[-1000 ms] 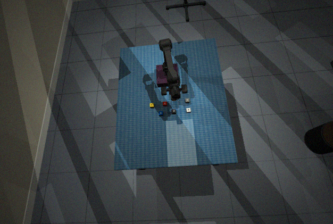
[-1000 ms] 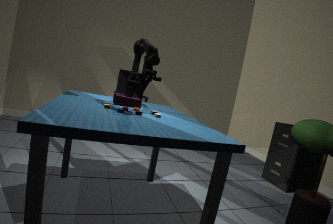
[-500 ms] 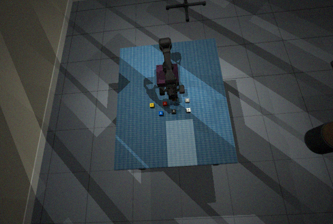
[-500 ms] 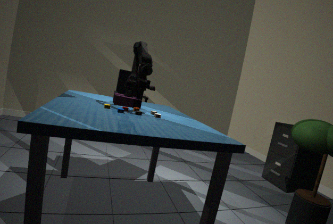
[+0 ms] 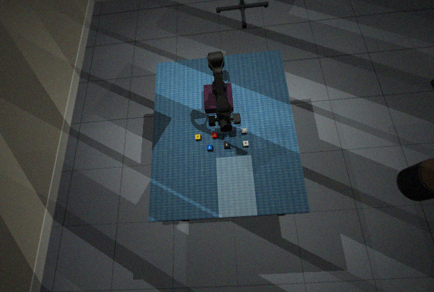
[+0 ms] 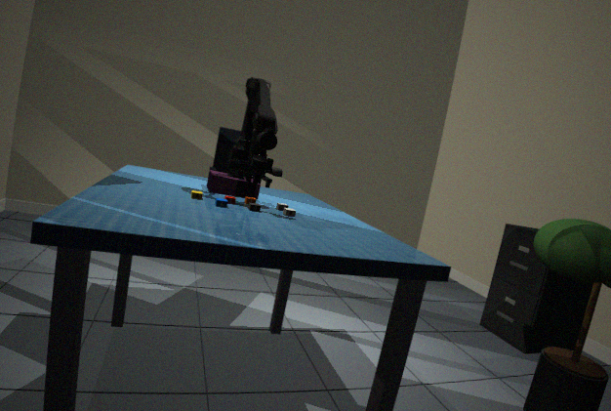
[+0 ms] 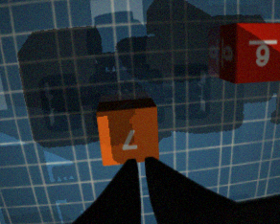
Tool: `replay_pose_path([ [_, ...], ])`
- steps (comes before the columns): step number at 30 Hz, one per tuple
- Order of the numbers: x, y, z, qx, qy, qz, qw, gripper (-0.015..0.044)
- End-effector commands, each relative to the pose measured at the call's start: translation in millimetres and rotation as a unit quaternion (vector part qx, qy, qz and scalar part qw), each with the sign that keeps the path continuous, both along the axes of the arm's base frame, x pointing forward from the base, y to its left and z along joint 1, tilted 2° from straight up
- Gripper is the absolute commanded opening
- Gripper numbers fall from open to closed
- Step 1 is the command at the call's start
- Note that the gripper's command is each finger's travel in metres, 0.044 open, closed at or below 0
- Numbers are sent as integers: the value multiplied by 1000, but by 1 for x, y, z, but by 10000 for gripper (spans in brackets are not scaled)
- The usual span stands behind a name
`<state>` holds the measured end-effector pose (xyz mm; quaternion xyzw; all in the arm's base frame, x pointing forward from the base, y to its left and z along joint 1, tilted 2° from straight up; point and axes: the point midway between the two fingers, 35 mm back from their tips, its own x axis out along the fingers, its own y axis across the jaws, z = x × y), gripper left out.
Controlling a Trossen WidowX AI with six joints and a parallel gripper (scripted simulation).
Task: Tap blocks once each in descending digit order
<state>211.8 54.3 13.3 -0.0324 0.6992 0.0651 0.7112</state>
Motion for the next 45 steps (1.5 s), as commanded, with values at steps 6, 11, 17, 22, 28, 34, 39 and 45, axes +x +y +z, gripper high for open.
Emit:
replay_pose_path([
  [6,-1,0,-16,-2,1,-2,1000,20],
  [11,-1,0,-22,-2,1,-2,1000,20],
  [17,-1,0,-10,-1,1,-1,1000,20],
  [22,-2,-1,9,-2,1,-2,1000,20],
  [28,1,-3,65,-2,1,-2,1000,20],
  [34,-2,-5,90,-2,1,-2,1000,20],
  [39,4,-10,90,-2,0,-2,1000,20],
  [45,52,-69,89,-5,-2,-2,1000,20],
])
